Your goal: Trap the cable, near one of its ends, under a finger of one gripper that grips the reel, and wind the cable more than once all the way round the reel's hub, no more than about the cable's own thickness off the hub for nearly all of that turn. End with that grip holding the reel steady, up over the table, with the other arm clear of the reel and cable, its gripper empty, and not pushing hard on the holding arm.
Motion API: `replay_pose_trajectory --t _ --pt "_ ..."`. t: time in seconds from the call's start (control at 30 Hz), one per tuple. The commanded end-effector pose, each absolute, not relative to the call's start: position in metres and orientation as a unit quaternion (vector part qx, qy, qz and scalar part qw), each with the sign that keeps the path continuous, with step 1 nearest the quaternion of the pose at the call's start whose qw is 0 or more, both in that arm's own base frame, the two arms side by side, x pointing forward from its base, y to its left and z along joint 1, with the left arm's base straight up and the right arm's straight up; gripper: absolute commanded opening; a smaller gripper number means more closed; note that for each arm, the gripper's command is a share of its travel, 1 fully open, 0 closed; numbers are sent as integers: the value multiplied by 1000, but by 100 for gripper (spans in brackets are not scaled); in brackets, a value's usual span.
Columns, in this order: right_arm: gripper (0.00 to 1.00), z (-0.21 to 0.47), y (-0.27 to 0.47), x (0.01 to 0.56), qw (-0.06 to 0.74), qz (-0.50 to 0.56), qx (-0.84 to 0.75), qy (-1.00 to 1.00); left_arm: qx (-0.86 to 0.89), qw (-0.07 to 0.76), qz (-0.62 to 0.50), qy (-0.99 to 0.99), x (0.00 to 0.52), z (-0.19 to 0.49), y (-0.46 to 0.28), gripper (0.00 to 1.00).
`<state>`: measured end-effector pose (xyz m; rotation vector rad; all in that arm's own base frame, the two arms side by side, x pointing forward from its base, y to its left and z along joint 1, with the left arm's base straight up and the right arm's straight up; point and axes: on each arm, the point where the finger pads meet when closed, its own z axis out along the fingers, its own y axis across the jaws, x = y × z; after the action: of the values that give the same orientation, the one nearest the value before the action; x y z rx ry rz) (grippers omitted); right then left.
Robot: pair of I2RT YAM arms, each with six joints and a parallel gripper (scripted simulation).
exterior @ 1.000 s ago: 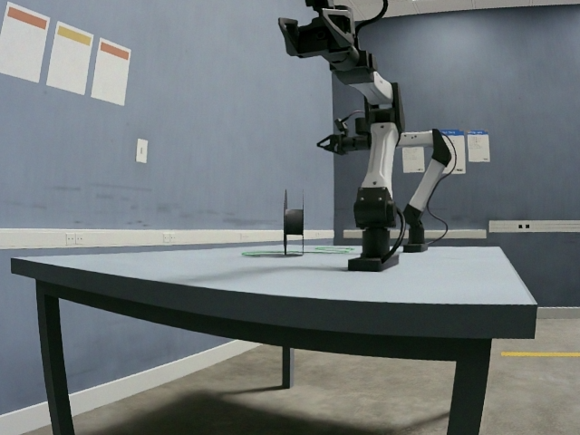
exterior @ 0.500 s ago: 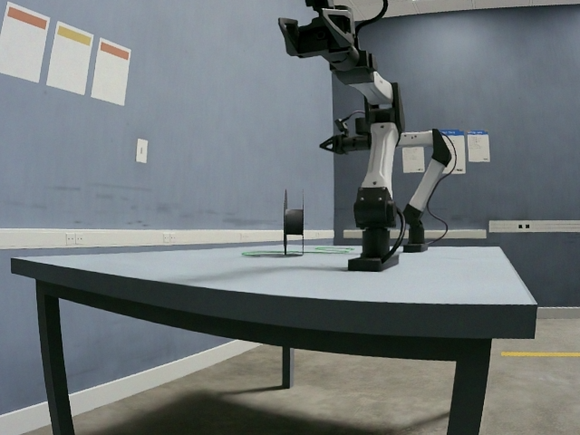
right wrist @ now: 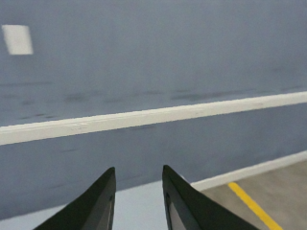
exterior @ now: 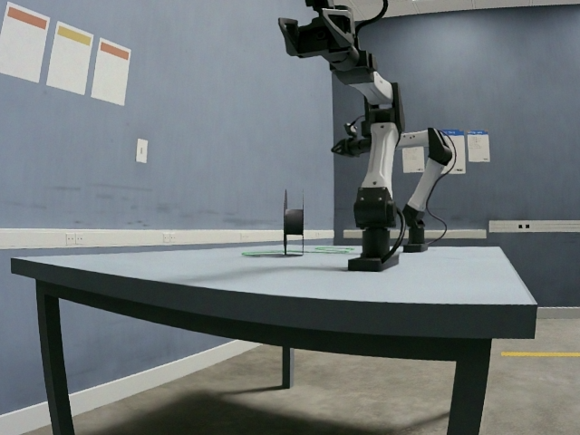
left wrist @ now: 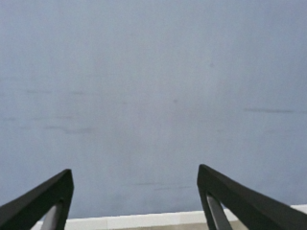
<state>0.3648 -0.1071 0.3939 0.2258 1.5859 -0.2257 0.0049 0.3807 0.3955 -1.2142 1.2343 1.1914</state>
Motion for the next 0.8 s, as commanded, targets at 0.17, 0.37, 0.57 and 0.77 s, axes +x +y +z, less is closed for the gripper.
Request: replay_pose_trajectory --t 0.17,0.37,0.57,0.77 --pt "30 399 -133 356 696 -122 128 696 -500 504 498 498 2 399 376 75" --pt "30 397 -133 358 694 -121 128 698 -500 504 498 498 2 399 376 75" --pt "30 394 -134 361 683 -115 134 709 -500 504 498 498 2 399 376 75" --pt "30 388 -136 365 672 -106 143 719 -500 504 498 498 2 399 376 75"
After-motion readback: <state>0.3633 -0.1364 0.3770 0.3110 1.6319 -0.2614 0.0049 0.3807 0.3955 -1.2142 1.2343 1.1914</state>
